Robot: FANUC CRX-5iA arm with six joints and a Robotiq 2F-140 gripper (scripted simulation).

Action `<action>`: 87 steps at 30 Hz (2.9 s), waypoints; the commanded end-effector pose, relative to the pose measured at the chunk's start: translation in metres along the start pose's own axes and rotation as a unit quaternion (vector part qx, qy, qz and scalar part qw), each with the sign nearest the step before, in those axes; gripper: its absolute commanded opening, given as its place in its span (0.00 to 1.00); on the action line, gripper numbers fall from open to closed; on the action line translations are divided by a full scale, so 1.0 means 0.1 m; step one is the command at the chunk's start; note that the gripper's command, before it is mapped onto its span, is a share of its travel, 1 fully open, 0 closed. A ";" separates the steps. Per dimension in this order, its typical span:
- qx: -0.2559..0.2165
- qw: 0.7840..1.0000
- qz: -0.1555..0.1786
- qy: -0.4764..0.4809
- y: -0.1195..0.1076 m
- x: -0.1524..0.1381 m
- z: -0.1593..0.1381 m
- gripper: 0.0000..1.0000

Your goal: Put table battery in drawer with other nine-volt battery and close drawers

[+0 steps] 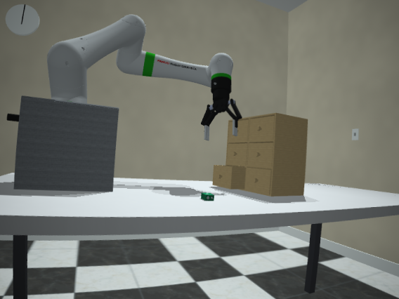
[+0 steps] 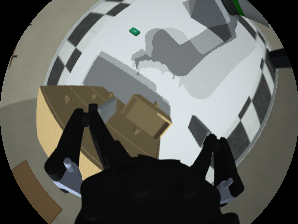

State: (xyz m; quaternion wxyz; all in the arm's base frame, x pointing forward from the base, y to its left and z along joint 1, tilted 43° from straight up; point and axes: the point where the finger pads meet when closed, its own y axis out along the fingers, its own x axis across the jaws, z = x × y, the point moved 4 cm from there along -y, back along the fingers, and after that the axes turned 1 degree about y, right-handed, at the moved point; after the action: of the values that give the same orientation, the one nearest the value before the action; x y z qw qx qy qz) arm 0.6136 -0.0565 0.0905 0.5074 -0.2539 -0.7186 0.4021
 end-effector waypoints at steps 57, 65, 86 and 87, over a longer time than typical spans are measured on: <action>-0.047 0.975 -0.081 0.199 -0.88 0.21 1.16 1.00; -0.047 0.975 -0.081 0.199 -0.70 0.34 1.46 1.00; -0.047 0.975 -0.081 0.199 -0.17 0.73 2.35 1.00; -0.048 0.975 -0.081 0.199 -0.17 0.73 2.35 1.00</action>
State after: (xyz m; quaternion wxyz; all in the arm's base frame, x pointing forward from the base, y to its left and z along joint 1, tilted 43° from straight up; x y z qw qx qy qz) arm 0.3691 -0.0839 0.1043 0.6591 -0.2927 -0.6394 0.2666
